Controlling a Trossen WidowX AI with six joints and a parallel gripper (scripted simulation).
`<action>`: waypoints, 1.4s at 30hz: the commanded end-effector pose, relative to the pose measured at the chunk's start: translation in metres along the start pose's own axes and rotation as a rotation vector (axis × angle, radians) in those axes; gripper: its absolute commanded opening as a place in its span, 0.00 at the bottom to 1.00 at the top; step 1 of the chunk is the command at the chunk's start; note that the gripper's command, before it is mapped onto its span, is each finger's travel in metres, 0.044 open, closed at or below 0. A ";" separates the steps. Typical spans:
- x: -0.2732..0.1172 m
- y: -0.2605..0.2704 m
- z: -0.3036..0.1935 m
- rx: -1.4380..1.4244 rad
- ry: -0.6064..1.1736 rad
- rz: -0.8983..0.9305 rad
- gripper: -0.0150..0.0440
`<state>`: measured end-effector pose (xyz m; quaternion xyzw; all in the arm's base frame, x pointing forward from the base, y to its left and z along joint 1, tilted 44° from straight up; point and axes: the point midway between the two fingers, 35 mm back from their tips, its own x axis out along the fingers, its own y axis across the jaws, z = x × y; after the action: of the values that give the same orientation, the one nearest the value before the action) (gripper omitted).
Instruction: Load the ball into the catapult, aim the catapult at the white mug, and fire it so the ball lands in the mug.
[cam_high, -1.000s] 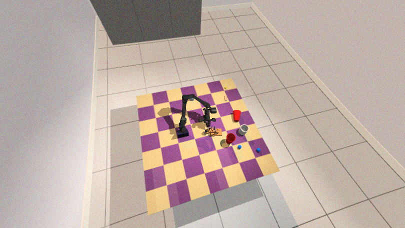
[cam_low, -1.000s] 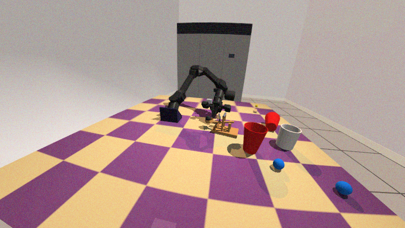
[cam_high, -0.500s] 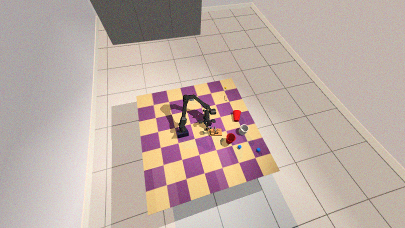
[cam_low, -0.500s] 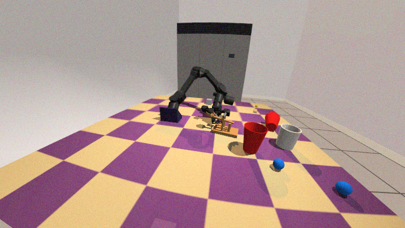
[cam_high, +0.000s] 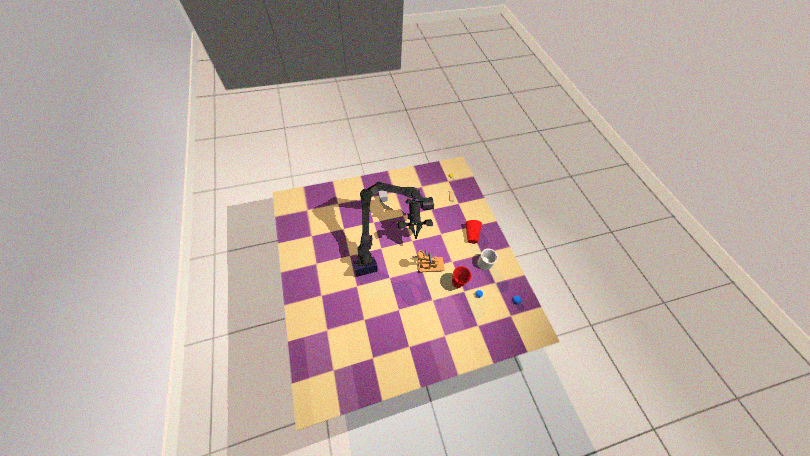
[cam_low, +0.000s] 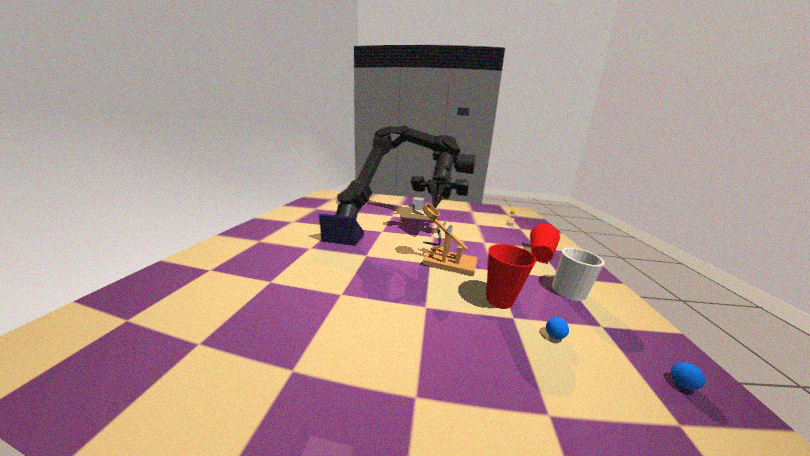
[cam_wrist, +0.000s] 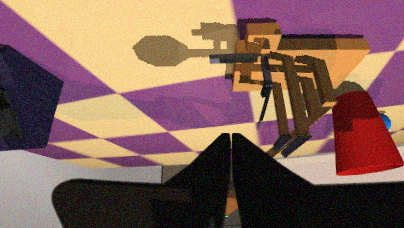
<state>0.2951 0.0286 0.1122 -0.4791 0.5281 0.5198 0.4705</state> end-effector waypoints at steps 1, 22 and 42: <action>0.004 -0.003 0.001 0.019 -0.006 0.003 0.34; 0.011 -0.106 -0.025 0.661 -0.281 -0.162 1.00; 0.010 -0.198 -0.080 1.223 -0.643 -0.240 1.00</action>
<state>0.4772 -0.0410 0.0860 -0.0496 0.5163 0.2093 0.8289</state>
